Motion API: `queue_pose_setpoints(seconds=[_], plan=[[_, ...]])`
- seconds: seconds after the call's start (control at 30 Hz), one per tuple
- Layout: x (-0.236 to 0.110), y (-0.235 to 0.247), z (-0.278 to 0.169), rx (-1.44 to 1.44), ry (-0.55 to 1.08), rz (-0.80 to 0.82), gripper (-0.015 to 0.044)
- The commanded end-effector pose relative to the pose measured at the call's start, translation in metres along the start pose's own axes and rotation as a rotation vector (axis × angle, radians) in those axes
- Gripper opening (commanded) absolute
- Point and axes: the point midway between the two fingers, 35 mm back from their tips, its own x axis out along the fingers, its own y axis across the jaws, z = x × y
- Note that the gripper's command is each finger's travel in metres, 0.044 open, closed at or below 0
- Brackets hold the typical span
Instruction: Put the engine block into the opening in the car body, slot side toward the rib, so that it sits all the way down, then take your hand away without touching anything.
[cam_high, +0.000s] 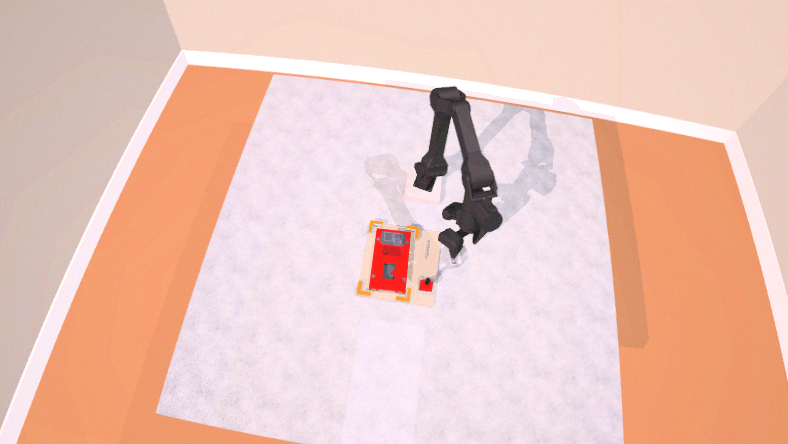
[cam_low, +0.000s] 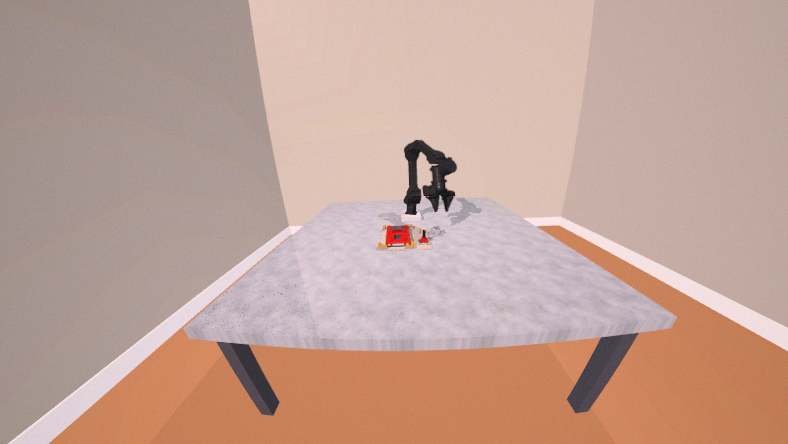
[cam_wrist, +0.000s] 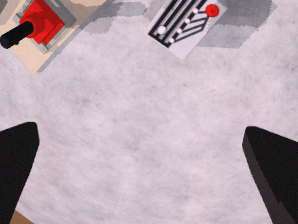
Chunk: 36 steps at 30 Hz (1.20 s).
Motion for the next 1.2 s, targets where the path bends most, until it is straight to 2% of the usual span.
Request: queue_pose_setpoints(seconds=[0.0, 0.53, 0.73, 0.87, 1.17], plan=[[0.006, -0.001, 0.004, 0.088, -0.061, -0.045, 0.0440], [0.015, -0.003, 0.018, 0.482, -0.319, -0.167, 0.0440], [0.017, -0.005, 0.020, 0.485, -0.321, -0.169, 0.0440], [0.046, -0.012, 0.029, 0.480, -0.320, -0.174, 0.0440], [0.062, -0.015, 0.033, 0.479, -0.320, -0.175, 0.0440]])
